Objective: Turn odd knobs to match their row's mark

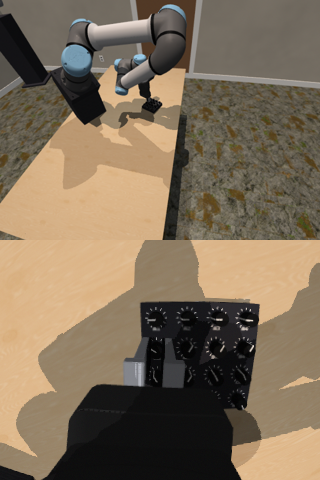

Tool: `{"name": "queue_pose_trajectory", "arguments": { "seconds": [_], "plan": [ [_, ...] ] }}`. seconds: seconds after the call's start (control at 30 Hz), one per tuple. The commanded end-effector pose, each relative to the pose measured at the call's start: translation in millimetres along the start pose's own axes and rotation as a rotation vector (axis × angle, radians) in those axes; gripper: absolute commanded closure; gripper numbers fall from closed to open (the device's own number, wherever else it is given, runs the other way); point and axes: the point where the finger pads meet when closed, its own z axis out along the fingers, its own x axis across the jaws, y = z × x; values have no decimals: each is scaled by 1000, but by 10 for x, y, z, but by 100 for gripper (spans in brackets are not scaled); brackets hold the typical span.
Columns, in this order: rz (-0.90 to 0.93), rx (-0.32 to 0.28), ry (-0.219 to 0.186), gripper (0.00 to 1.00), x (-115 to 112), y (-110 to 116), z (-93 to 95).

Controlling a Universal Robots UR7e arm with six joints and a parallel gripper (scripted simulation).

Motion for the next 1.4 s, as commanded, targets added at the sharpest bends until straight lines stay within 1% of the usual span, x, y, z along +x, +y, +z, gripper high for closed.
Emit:
{"name": "queue_pose_trajectory", "arguments": {
  "seconds": [0.0,0.13,0.57,0.63,1.37],
  "plan": [
    [41,0,1,70,2,-3,-4],
    [61,1,1,70,2,-3,-4],
    [233,1,1,70,2,-3,-4],
    [233,1,1,70,2,-3,-4],
    [612,1,0,70,2,-3,-4]
  ]
}}
